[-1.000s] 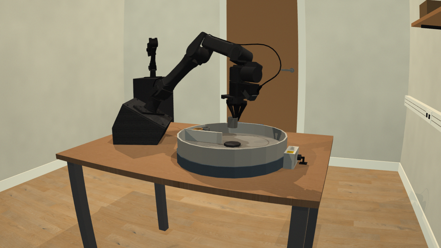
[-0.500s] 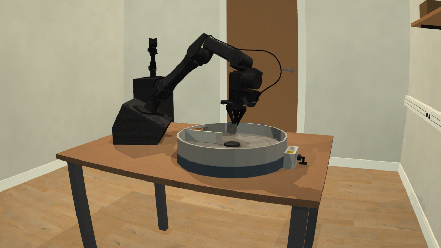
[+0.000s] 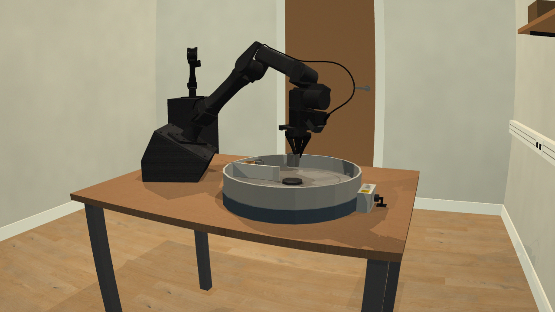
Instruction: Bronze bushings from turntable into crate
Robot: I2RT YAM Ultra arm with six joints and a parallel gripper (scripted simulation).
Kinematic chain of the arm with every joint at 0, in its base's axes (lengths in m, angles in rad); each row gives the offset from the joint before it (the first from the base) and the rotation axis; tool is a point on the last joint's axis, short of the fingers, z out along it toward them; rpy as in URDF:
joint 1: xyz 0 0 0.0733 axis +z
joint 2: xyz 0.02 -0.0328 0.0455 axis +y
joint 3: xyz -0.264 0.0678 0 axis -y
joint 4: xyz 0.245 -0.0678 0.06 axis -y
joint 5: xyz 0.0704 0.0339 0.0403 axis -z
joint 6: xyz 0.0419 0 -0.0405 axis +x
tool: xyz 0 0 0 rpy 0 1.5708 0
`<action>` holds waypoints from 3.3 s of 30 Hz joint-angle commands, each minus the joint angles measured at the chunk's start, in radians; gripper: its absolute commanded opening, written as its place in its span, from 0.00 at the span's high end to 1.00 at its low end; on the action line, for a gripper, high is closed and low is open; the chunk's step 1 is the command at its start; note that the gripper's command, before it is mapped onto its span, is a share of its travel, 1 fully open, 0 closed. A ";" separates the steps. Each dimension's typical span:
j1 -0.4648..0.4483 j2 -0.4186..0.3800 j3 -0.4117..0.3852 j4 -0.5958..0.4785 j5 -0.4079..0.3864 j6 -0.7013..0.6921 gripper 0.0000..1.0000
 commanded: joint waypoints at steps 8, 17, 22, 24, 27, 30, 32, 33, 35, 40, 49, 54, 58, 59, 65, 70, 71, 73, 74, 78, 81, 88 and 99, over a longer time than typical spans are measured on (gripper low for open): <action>-0.020 -0.041 0.029 0.010 0.009 0.009 1.00; -0.020 -0.041 0.029 0.010 0.009 0.009 1.00; -0.020 -0.042 -0.007 0.019 0.008 0.008 1.00; -0.020 -0.045 -0.025 0.023 0.008 0.007 1.00; -0.021 -0.052 0.001 0.029 0.008 0.007 1.00; -0.020 -0.052 0.004 0.027 0.008 0.007 1.00; -0.020 -0.052 0.004 0.022 0.008 0.007 1.00; -0.020 -0.052 0.004 0.022 0.008 0.007 1.00; -0.020 -0.052 0.004 0.022 0.008 0.007 1.00; -0.020 -0.052 0.004 0.022 0.008 0.007 1.00; -0.020 -0.052 0.004 0.022 0.008 0.007 1.00; -0.020 -0.052 0.004 0.022 0.008 0.007 1.00; -0.020 -0.052 0.004 0.022 0.008 0.007 1.00; -0.020 -0.052 0.004 0.022 0.008 0.007 1.00; -0.020 -0.051 -0.004 0.028 0.008 0.008 1.00; -0.019 -0.048 -0.033 0.032 0.009 0.011 1.00; -0.019 -0.048 -0.038 0.035 0.010 0.011 1.00; -0.017 -0.048 -0.038 0.042 0.012 0.013 1.00; -0.016 -0.048 -0.037 0.046 0.012 0.014 1.00; 0.003 -0.045 -0.064 0.066 0.013 0.018 1.00; 0.002 -0.042 -0.079 0.085 0.015 0.023 1.00; 0.016 -0.037 -0.105 0.118 0.018 0.031 1.00; 0.019 -0.031 -0.129 0.160 0.021 0.041 1.00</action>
